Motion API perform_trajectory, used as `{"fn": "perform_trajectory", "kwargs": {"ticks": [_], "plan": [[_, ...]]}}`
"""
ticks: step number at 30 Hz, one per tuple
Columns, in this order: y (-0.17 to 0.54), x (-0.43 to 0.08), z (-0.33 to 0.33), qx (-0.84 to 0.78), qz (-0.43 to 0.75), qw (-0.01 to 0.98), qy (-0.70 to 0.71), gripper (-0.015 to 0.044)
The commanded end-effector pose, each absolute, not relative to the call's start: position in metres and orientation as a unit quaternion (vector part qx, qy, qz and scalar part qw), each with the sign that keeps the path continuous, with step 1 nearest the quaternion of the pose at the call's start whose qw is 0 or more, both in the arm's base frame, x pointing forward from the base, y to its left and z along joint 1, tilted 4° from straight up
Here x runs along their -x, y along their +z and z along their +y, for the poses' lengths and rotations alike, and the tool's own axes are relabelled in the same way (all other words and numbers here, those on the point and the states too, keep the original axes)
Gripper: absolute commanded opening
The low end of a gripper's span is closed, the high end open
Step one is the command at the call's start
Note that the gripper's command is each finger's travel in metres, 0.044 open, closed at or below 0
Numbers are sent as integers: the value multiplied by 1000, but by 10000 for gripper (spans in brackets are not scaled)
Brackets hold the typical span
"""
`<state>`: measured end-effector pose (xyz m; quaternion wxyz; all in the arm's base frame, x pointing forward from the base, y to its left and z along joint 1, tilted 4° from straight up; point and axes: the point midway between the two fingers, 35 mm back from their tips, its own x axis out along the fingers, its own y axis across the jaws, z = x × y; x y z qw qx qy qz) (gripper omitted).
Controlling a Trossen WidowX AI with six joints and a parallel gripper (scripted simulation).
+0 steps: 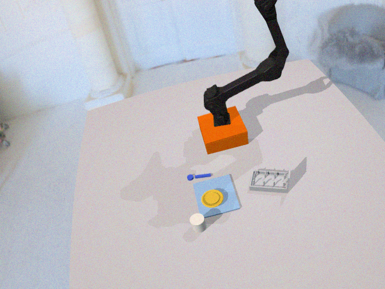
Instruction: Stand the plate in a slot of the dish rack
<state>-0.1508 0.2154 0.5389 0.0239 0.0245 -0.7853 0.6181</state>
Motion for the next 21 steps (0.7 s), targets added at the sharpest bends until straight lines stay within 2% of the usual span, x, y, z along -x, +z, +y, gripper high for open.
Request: {"fn": "perform_trajectory", "kwargs": {"ticks": [1,11,21], "plan": [[539,151,215,-25,-786,24,617,400],[554,155,184,-53,-836,35,545,400],[576,162,126,-117,-902,51,412,400]]}}
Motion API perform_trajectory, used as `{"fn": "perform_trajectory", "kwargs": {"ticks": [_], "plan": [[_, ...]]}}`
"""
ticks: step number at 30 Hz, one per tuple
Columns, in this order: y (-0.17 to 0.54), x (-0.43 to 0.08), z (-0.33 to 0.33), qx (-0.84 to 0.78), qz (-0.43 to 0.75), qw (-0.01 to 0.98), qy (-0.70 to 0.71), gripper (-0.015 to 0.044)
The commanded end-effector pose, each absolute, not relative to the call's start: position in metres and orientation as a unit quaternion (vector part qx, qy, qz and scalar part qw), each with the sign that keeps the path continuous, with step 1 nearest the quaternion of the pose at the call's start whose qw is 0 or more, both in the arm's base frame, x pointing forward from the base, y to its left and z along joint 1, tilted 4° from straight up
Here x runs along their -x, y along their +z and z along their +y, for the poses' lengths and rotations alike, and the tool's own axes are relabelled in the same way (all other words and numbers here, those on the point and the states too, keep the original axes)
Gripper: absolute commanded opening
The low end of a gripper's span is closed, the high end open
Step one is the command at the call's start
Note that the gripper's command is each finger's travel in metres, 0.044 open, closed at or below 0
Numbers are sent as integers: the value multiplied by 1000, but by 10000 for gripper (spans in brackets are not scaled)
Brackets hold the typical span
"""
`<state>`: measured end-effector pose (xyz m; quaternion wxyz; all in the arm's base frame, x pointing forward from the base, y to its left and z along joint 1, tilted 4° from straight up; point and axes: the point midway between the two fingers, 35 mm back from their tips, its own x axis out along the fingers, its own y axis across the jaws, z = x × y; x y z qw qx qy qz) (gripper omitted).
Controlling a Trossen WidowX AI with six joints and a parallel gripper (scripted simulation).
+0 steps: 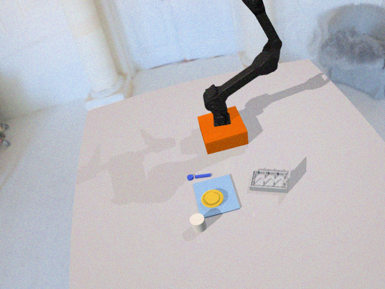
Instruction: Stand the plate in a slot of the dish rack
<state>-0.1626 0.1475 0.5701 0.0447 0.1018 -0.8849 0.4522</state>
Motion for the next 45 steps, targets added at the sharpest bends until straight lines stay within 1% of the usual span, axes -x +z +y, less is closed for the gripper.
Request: {"fn": "perform_trajectory", "kwargs": {"ticks": [1,10,24,34,45], "plan": [[577,161,121,-122,-906,54,402,400],[585,157,75,-166,-935,77,305,400],[598,142,-7,-252,-955,126,91,400],[599,120,-66,-314,-931,177,-55,400],[593,85,-126,-373,-871,246,-206,400]]}}
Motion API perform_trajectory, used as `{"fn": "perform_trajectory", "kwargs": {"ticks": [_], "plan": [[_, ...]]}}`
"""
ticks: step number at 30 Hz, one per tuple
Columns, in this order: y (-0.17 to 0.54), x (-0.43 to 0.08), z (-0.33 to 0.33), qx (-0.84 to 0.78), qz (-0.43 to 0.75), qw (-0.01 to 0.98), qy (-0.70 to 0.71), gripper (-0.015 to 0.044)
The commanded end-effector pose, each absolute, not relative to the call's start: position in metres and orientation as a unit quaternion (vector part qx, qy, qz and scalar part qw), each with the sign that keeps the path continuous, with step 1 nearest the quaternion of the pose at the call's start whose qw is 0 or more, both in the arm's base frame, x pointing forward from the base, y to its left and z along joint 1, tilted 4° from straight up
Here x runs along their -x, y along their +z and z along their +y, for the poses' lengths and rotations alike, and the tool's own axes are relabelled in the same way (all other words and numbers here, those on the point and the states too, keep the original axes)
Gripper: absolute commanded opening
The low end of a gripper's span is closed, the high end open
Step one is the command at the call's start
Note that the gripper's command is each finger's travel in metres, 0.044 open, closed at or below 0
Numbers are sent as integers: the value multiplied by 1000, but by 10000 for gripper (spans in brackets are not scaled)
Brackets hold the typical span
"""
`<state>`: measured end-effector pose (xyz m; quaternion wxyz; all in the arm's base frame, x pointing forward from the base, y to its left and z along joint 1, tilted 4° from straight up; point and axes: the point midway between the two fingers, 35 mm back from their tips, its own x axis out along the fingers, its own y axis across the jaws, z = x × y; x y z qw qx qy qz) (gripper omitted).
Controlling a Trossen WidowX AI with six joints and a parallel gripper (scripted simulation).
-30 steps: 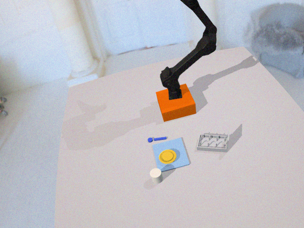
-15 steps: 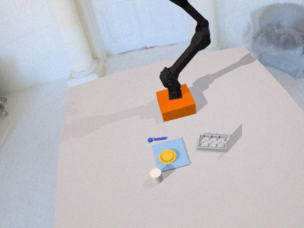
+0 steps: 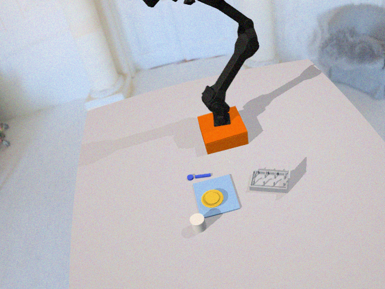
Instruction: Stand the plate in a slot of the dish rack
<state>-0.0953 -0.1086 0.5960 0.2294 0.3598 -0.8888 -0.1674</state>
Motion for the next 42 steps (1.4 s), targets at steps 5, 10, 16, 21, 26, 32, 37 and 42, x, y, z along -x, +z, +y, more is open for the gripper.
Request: {"fn": "perform_trajectory", "kwargs": {"ticks": [5,10,16,21,26,32,37,42], "plan": [[587,66,-149,-394,-832,281,-270,400],[580,45,-171,-414,-788,318,-326,400],[569,18,-195,-434,-727,365,-387,400],[557,-8,-213,-448,-669,405,-433,400],[545,-34,-228,-457,-607,446,-474,400],[528,-64,-242,-458,-527,495,-517,400],[514,-88,-250,-454,-459,535,-545,400],[499,-112,-255,-446,-390,574,-565,400]]}}
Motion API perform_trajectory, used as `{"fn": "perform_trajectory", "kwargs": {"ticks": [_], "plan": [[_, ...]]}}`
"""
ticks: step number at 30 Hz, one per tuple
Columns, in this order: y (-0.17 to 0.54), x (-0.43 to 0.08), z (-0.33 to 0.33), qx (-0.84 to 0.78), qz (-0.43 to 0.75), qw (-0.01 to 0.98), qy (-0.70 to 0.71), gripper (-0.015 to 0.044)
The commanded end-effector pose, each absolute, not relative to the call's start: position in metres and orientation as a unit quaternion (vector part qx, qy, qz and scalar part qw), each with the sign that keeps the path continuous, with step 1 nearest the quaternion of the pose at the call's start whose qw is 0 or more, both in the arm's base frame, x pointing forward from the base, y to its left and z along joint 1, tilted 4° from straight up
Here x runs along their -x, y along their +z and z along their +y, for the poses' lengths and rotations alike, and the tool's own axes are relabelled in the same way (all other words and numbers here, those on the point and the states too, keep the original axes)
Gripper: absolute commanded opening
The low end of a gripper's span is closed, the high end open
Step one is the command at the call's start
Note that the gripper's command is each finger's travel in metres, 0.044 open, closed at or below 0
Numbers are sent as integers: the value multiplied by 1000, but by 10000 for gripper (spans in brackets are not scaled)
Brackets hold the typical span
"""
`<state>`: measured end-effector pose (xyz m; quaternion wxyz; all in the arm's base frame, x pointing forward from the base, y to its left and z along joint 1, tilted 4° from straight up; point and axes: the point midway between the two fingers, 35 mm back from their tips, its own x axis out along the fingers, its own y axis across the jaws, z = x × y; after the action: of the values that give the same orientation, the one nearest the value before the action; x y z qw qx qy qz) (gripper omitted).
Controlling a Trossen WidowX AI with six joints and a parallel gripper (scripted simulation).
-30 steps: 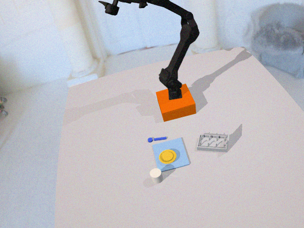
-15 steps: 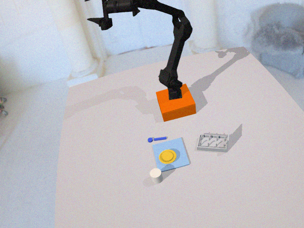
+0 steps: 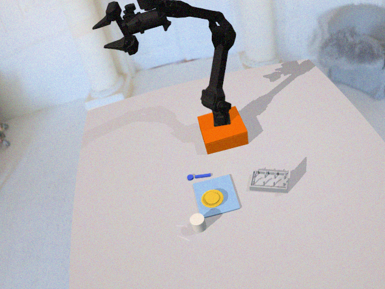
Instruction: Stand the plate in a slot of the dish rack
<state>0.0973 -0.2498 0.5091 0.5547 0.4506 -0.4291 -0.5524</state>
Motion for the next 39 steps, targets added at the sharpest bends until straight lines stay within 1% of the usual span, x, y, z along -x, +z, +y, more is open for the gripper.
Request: {"fn": "perform_trajectory", "kwargs": {"ticks": [1,12,23,39], "plan": [[496,-116,-255,-444,-376,581,-568,400],[466,-164,-255,-433,-253,651,-571,400],[425,-214,-249,-386,-85,722,-568,400],[360,-277,-219,-289,152,801,-502,400]]}}
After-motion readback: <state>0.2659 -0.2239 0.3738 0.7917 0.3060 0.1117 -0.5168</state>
